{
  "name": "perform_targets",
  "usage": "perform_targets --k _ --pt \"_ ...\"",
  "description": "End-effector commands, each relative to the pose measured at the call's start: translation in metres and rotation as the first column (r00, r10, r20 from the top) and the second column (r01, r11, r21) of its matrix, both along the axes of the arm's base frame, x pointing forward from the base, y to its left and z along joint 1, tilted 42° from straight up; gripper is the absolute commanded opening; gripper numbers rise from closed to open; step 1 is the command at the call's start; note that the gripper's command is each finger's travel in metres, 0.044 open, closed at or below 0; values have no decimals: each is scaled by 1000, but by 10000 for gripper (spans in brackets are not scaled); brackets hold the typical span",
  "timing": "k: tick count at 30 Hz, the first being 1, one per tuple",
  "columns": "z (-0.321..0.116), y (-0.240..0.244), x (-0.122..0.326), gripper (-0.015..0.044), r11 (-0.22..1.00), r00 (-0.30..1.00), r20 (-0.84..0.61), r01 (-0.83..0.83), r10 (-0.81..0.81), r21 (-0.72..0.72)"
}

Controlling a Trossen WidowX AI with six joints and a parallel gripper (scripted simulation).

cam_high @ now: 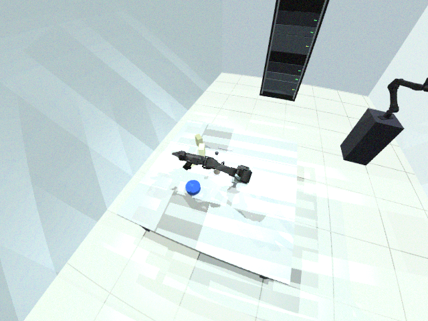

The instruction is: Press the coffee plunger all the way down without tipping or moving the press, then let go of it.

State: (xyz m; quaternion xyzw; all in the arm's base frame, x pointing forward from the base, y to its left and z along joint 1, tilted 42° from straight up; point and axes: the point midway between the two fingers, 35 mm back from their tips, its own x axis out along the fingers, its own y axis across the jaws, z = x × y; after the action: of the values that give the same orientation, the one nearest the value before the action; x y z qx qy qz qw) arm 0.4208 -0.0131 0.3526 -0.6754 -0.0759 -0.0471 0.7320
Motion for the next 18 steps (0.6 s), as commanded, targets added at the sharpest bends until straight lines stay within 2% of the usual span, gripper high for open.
perform_targets --k 1,5,10,15,18 --pt "-1 -1 0 426 1000 1000 -5 1 -1 0" --pt "-15 -15 2 440 1000 997 -71 13 -12 13" --pt "-67 -64 -5 440 994 953 -302 65 -35 90" --pt "-125 -118 -38 440 953 837 -547 185 -25 240" --pt "-150 -139 -64 440 904 766 -643 269 8 332"
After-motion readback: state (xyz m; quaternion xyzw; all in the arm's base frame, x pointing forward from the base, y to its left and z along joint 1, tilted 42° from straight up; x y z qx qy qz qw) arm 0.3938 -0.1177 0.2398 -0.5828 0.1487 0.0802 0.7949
